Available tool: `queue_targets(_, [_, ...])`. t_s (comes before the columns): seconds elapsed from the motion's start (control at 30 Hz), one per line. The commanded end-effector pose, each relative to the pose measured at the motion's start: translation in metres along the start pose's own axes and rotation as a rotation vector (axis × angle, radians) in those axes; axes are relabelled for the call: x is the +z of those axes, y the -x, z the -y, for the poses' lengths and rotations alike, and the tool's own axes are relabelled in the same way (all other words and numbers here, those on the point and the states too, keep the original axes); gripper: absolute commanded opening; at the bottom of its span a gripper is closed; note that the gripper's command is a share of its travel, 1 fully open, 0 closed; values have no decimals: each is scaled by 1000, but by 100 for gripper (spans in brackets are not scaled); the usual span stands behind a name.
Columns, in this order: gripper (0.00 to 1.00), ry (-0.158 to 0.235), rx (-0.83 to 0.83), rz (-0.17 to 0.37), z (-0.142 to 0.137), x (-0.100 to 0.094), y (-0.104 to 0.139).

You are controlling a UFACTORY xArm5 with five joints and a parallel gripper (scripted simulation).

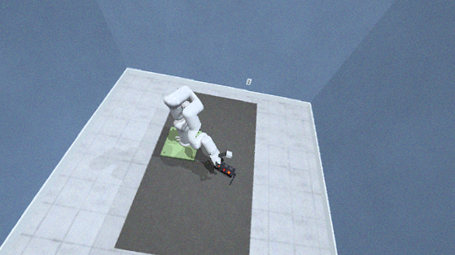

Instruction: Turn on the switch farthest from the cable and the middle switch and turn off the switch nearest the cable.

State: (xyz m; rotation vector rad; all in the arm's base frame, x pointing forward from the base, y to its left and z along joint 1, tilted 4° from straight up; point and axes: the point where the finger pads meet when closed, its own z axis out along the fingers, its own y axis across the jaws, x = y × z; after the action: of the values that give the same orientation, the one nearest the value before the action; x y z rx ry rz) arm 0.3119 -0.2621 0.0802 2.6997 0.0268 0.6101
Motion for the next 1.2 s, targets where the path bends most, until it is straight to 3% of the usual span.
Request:
queue_targets(0.0, [100,-18,149,-16,23,18,0])
queue_targets(0.27, [100,-51,297,-8,51,31,5])
queue_targets(1.17, [100,-51,300,-8,51,31,5])
